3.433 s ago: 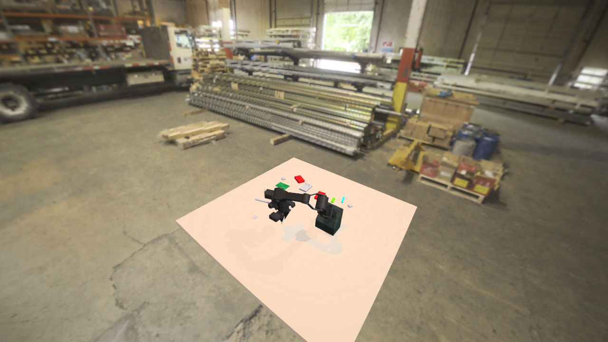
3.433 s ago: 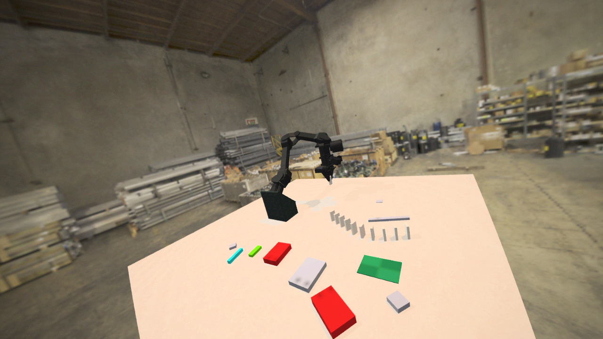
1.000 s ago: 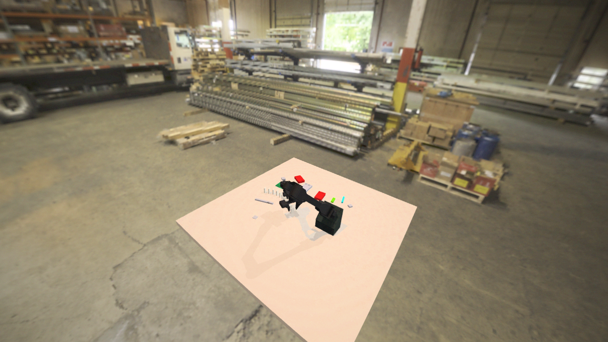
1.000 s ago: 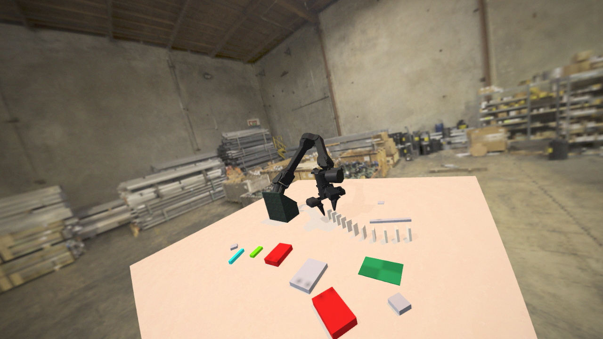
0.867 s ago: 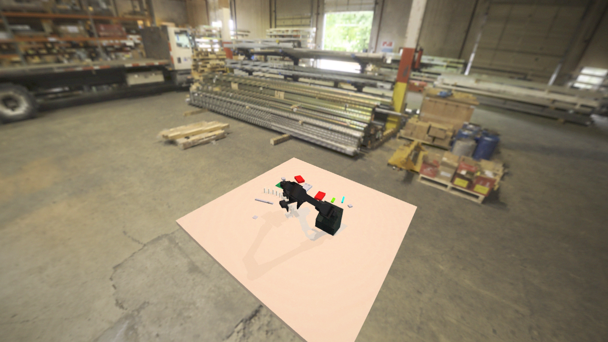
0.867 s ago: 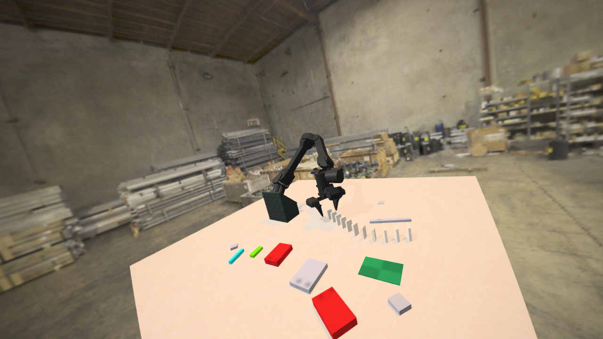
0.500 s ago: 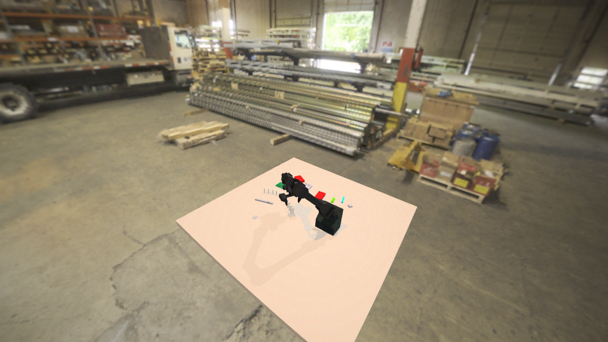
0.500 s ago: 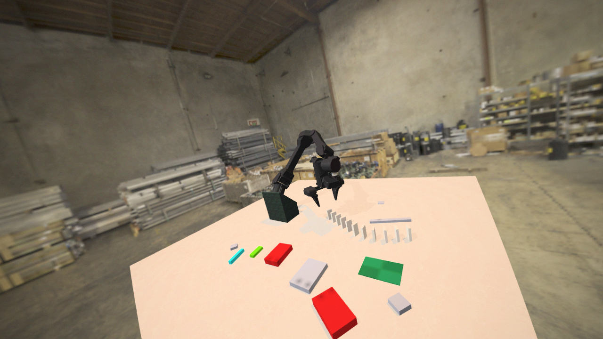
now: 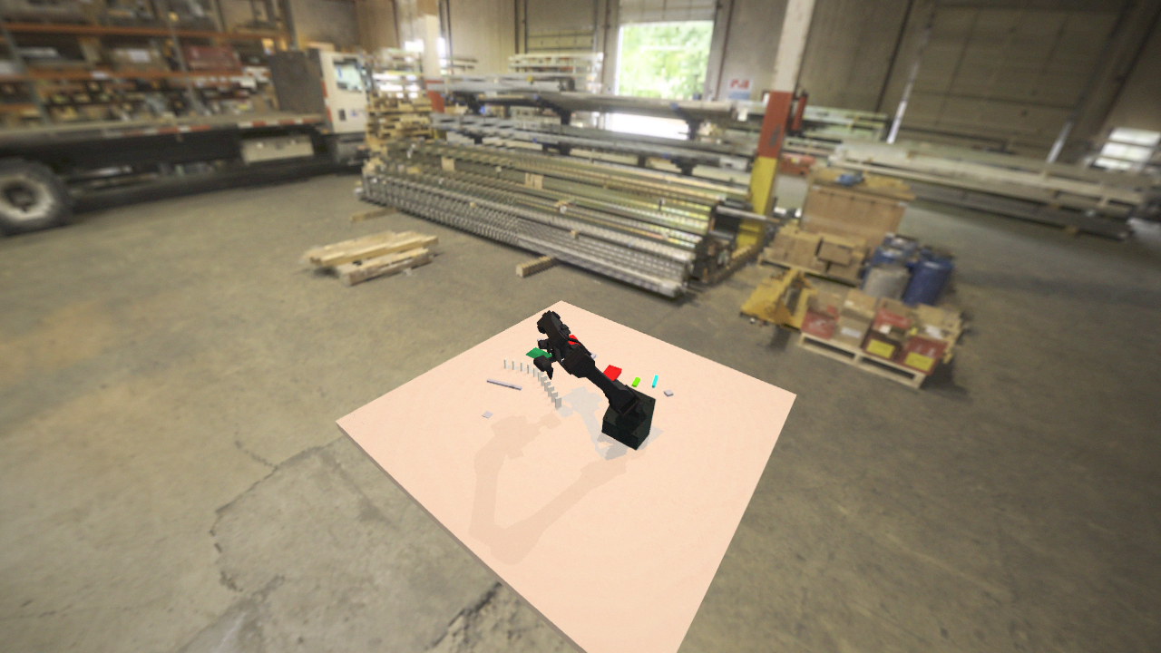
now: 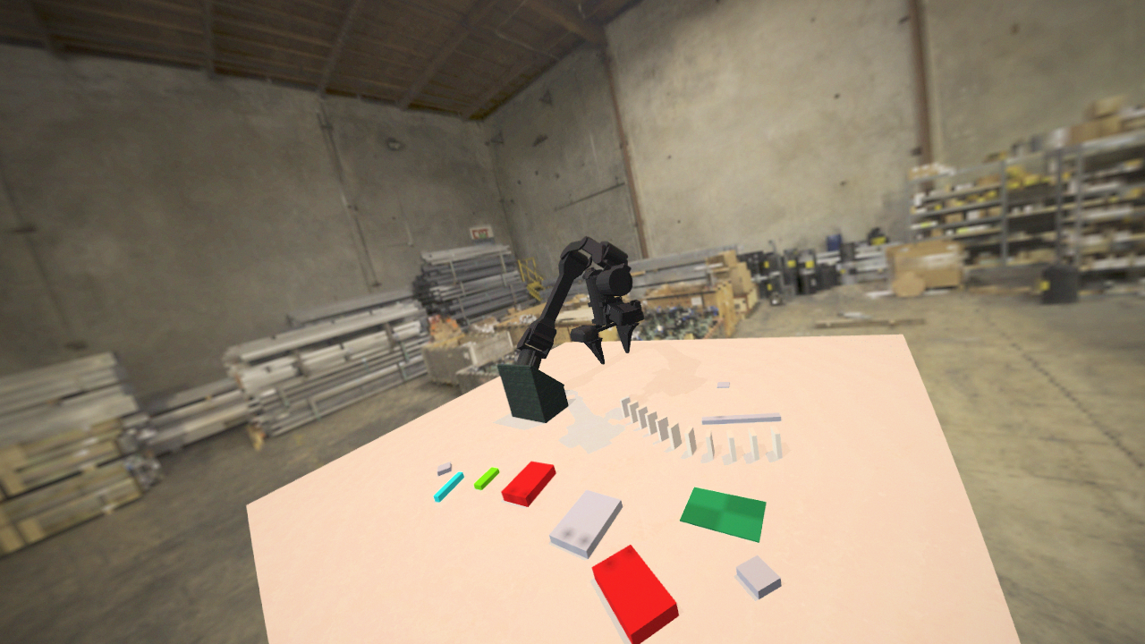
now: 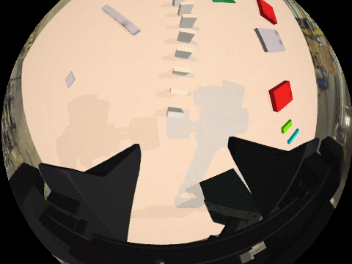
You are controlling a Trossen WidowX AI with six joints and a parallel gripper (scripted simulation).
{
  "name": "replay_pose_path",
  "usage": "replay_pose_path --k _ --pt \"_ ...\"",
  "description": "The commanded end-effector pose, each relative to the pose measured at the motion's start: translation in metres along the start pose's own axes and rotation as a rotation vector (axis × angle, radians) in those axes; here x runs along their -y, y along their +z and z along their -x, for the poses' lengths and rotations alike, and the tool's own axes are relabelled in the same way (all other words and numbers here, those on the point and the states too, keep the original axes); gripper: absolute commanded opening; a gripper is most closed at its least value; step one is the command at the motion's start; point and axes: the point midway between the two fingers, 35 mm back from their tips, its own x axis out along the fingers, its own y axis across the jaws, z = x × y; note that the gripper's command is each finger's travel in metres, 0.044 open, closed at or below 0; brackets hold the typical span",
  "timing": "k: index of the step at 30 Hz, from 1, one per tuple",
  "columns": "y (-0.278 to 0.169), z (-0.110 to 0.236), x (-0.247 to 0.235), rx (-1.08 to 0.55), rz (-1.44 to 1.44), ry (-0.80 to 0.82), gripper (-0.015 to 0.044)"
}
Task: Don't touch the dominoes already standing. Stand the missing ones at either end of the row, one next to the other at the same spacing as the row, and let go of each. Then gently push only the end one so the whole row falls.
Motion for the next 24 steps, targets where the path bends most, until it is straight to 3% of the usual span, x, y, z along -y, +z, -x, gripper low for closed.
replay_pose_path --k 1,9,12,24 --pt "-0.009 -0.014 -0.003 -0.009 0.337 0.001 0.0282" --pt "-0.032 -0.05 -0.006 -0.007 1.236 0.011 0.0072" --pt "-0.036 -0.057 -0.006 -0.006 1.401 0.013 0.0" --pt "-0.036 -0.057 -0.006 -0.006 1.401 0.013 0.0"
